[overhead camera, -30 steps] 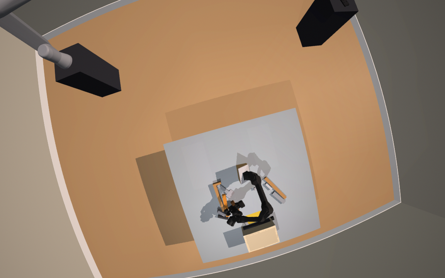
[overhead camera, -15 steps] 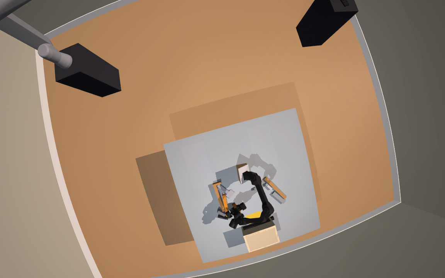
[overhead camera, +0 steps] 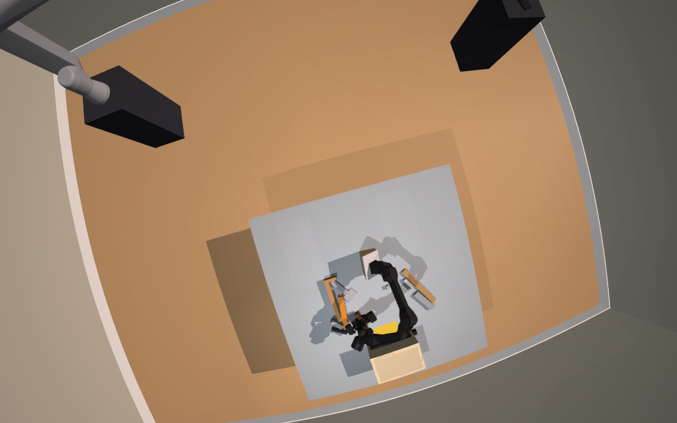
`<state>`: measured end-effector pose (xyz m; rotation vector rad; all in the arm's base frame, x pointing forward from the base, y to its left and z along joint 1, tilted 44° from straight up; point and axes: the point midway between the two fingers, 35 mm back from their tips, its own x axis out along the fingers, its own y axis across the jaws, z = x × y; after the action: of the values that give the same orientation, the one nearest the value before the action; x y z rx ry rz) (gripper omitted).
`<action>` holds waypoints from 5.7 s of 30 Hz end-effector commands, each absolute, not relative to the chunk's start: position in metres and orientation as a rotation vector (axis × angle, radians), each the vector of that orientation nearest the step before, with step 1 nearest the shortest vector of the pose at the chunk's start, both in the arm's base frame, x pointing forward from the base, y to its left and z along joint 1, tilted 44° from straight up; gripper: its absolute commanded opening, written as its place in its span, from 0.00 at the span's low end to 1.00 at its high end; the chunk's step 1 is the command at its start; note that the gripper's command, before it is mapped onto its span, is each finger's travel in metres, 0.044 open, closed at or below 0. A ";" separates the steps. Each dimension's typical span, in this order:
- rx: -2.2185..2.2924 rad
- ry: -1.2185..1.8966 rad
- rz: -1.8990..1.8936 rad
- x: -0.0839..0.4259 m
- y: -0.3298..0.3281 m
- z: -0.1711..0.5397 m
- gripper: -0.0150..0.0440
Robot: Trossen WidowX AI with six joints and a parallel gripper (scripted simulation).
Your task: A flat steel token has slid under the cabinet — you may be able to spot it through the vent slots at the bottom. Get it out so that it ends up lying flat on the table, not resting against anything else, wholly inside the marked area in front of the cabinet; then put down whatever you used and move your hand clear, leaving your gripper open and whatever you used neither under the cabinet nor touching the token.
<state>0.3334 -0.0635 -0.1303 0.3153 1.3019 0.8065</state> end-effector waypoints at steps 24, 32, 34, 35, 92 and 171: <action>0.310 1.301 0.805 0.369 -0.056 -0.120 0.25; 0.310 1.301 0.805 0.378 -0.054 -0.118 0.25; 0.310 1.301 0.805 0.381 -0.053 -0.117 0.25; 0.310 1.300 0.805 0.382 -0.053 -0.117 0.25; 0.313 1.299 0.808 0.393 -0.020 -0.087 0.25; 0.314 1.304 0.807 0.322 -0.020 -0.094 0.25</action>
<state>0.3282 -0.0193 -0.0916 0.3136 1.3028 0.8038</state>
